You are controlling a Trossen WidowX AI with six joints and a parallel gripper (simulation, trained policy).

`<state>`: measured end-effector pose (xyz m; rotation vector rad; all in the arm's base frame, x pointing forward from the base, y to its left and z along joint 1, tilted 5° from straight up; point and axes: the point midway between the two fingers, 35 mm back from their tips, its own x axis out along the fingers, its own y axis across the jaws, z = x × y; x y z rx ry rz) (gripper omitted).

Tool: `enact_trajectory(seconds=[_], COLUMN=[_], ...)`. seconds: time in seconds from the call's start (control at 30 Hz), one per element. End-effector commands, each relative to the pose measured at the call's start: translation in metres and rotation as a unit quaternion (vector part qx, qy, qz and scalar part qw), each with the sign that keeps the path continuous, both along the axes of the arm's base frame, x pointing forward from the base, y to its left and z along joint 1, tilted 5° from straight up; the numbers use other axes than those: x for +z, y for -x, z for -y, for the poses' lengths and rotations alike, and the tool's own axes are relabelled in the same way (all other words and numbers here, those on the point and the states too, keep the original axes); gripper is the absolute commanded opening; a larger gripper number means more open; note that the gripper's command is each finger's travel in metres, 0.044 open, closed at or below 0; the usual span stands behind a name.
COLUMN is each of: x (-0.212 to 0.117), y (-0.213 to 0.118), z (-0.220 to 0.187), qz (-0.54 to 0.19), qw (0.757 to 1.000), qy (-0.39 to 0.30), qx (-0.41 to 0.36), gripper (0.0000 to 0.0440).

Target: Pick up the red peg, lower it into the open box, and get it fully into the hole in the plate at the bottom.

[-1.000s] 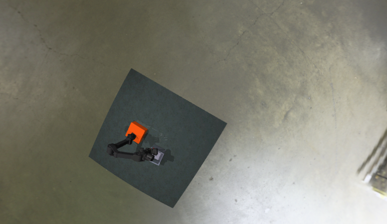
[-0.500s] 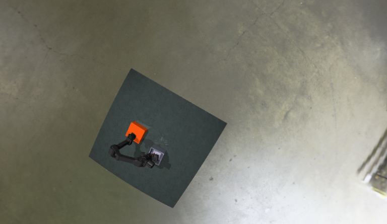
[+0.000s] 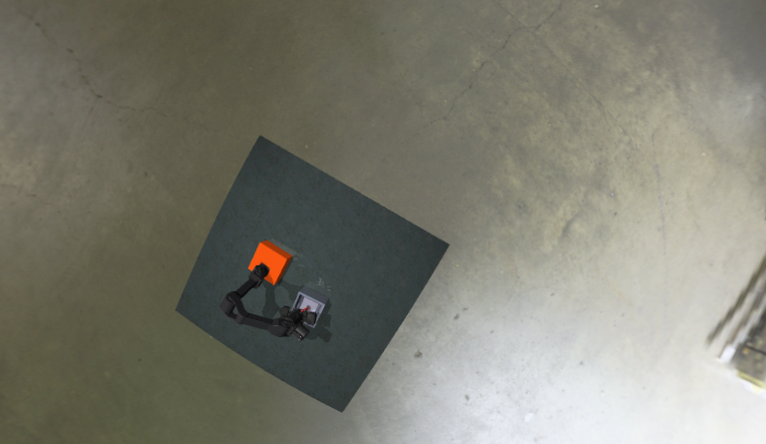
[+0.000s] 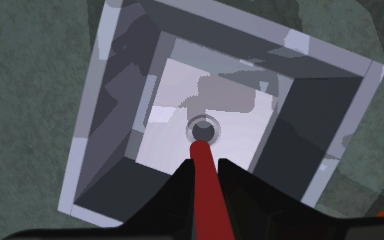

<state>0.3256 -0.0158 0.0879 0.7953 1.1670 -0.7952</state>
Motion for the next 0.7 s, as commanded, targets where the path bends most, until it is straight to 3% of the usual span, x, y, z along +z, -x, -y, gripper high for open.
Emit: enact_trajectory(seconds=[0.0, 0.1, 0.23, 0.3, 0.67], x=[-0.008, -0.018, -0.029, -0.032, -0.029], y=[-0.003, -0.005, -0.007, -0.009, -0.038], z=[0.002, 0.005, 0.009, 0.01, 0.023], qz=[-0.006, -0.017, -0.032, -0.037, -0.029], qw=[1.0, 1.0, 0.999, 0.999, 0.999], qy=[-0.003, -0.002, 0.0, -0.001, 0.005], qx=[0.002, 0.005, 0.013, 0.014, 0.028], gripper=[0.0011, 0.0036, 0.0127, 0.0133, 0.0375])
